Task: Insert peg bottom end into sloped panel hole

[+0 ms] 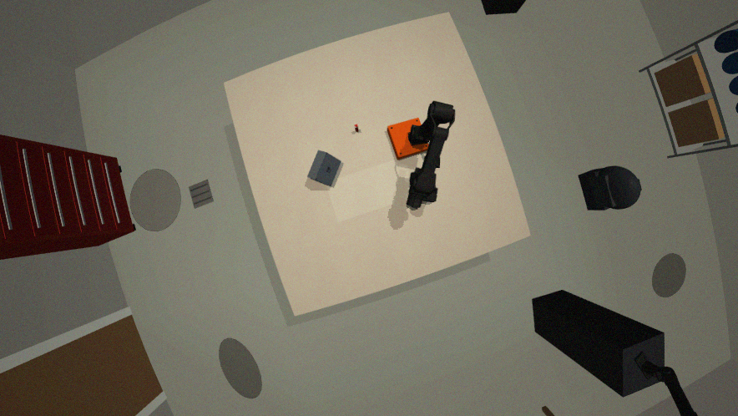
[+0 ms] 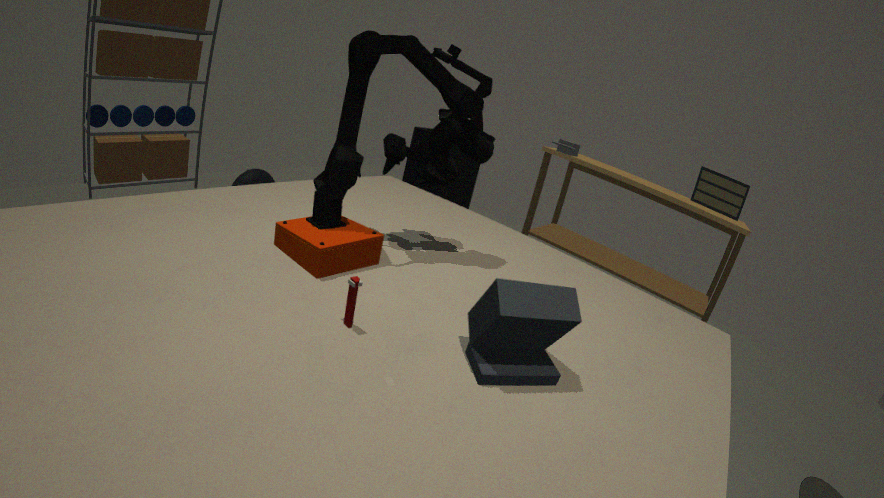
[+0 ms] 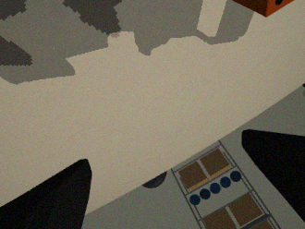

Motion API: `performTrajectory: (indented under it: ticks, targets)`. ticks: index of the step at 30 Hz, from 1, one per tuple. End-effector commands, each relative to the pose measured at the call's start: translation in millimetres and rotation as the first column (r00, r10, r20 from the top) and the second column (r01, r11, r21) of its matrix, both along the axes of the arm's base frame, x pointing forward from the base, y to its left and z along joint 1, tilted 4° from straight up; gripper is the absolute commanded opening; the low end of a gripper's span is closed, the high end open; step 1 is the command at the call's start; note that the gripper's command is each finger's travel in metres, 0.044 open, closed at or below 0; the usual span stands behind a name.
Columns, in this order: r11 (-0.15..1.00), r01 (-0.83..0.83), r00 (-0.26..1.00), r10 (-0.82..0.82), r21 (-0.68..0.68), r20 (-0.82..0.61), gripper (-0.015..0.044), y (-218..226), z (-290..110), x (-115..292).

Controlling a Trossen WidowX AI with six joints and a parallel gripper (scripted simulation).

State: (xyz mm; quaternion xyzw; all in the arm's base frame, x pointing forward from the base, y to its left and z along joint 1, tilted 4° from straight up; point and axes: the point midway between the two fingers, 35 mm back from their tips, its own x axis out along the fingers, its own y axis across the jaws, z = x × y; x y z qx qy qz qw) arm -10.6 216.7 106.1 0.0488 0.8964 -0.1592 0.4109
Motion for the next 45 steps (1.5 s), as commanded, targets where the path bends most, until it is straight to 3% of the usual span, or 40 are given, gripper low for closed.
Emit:
performTrajectory:
  ticks: [1,20,45]
  targets:
    - [0.997,0.080,0.996,-0.079,-0.022,0.033,0.0440,2,-2,16]
    - [0.896,0.430,0.898,-0.411,-0.112,0.160,0.0440,-5,-11,84]
    - [0.566,0.806,0.589,-0.736,-0.175,0.334,0.0440,-45,-23,169]
